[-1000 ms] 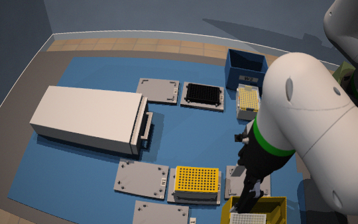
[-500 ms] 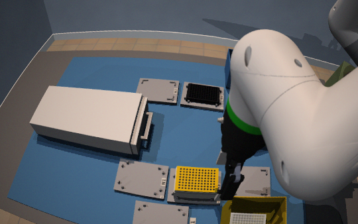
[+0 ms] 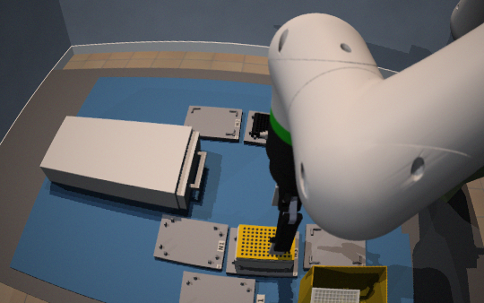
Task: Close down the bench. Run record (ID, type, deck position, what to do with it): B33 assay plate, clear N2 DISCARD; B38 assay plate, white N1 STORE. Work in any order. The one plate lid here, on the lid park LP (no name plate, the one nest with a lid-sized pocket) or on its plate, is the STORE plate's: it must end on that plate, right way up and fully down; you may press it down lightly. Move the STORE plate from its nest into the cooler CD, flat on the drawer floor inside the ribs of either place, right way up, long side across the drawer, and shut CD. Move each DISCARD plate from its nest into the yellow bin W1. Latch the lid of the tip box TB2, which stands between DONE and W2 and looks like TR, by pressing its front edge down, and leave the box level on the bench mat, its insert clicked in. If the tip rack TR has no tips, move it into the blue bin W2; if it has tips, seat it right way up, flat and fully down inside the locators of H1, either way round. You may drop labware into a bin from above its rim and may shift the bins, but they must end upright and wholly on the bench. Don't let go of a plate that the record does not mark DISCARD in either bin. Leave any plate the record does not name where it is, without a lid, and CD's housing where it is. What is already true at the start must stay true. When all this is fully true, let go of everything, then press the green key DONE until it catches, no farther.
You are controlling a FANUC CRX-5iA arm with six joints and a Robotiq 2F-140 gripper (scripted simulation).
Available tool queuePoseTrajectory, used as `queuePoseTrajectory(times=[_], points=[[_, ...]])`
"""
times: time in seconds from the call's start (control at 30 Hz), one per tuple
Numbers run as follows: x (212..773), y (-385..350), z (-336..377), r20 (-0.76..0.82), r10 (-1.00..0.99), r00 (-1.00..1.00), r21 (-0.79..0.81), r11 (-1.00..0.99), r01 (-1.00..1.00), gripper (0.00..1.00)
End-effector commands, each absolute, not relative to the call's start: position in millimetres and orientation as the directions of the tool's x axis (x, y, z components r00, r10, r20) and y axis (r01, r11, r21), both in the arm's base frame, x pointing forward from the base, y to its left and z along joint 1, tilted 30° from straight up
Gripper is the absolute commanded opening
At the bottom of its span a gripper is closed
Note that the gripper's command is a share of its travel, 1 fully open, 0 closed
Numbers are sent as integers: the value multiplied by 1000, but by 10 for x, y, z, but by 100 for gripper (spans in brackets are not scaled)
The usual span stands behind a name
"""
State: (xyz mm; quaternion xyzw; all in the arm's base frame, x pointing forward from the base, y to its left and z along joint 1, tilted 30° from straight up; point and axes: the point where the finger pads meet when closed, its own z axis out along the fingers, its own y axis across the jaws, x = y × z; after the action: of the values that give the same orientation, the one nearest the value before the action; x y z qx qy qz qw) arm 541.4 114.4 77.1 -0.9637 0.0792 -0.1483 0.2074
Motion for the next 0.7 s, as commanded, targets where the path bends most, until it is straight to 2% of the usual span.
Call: queuePoseTrajectory(times=[0.0, 0.67], points=[[5498, 1051, 775, 253, -213, 944, -424, -901, -90, 66], [5536, 1096, 671, 253, -213, 944, -424, -901, -90, 66]])
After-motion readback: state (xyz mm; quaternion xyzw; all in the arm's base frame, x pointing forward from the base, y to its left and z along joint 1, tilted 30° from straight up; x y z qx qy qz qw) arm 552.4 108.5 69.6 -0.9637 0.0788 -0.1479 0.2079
